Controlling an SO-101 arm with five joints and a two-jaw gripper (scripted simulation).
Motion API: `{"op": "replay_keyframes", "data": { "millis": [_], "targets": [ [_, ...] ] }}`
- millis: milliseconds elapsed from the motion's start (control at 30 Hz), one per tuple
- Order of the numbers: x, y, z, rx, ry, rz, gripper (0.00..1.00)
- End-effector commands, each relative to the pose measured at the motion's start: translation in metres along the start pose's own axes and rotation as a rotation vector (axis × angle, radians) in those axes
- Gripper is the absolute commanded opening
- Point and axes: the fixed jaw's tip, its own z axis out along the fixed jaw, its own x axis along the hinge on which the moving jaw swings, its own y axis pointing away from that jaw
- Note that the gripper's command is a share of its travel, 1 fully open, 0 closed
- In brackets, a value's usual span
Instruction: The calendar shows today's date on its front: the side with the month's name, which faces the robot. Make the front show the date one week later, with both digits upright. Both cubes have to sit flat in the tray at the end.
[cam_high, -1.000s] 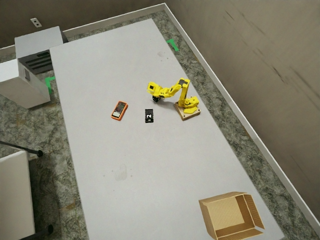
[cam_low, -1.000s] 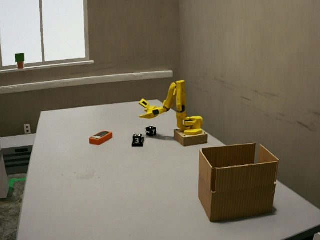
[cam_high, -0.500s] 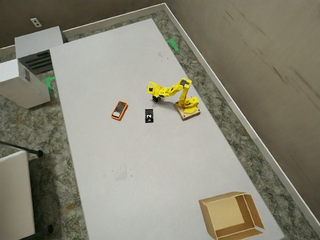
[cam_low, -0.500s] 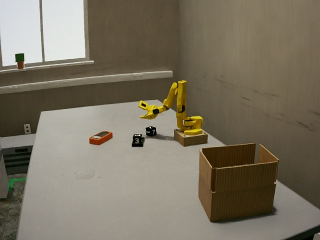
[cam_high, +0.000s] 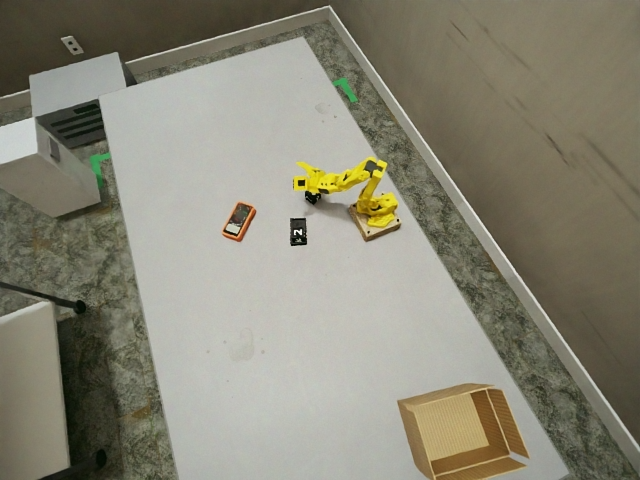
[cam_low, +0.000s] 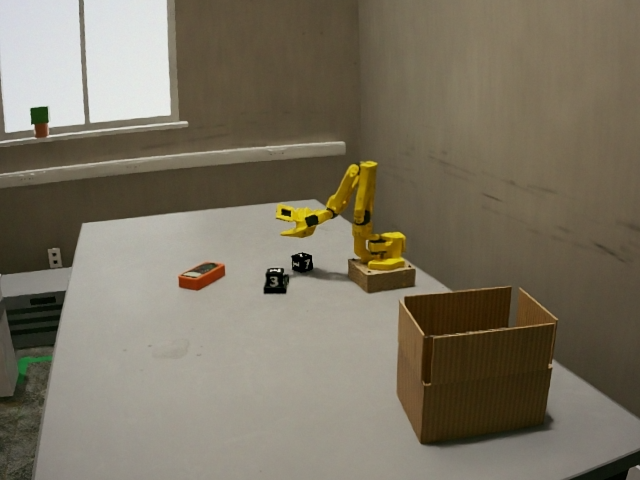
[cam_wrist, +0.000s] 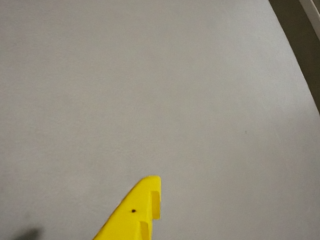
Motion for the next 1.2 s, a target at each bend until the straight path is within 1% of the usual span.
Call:
{"op": "replay_keyframes", "data": {
  "millis": [0,433,500,533,1000,1067,1100,1167],
  "targets": [
    [0.003,-0.004,-0.004,-0.076,0.001,-0.193,0.35],
    [0.002,-0.009,-0.009,-0.089,0.001,-0.398,0.35],
    [0.002,-0.009,-0.009,-0.089,0.001,-0.398,0.35],
    [0.002,-0.010,-0.010,-0.091,0.002,-0.446,0.35],
    [0.002,-0.016,-0.016,-0.109,0.008,-0.665,0.35],
    [0.002,-0.016,-0.016,-0.109,0.008,-0.665,0.35],
    [0.002,-0.018,-0.017,-0.115,0.011,-0.712,0.35],
    [0.002,-0.018,-0.018,-0.120,0.013,-0.743,0.35]
  ]
}}
